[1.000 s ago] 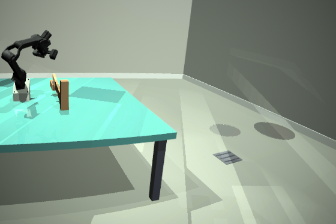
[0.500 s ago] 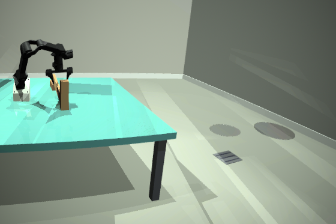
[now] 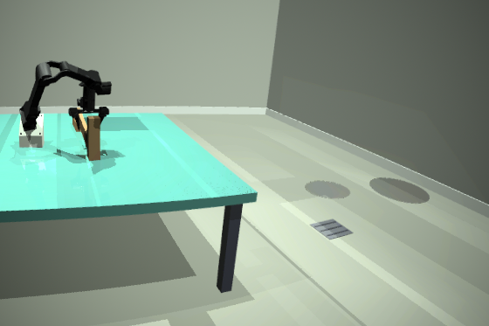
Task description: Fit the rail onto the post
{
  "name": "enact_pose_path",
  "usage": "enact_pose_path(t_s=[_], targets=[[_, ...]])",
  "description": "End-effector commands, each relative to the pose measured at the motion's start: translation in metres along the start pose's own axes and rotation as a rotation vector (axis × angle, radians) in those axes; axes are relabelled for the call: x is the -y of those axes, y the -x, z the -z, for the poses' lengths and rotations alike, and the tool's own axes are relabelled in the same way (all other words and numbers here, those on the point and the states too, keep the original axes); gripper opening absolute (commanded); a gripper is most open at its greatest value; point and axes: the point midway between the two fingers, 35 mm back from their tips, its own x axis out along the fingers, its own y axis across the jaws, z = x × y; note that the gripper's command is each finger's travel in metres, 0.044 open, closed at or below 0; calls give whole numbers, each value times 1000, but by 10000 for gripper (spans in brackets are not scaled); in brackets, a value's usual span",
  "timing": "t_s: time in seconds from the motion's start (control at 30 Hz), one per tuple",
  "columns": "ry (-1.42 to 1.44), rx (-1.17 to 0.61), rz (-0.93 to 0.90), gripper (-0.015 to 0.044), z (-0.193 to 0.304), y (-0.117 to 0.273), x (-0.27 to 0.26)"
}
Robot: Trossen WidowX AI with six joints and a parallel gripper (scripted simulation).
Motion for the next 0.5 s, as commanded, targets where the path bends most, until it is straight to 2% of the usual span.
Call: enact_pose_path(t_s=[0.0,0.47], targets=[[5,-3,-5,440,1,-7,0],[5,-2,-4,440,1,-30,1]])
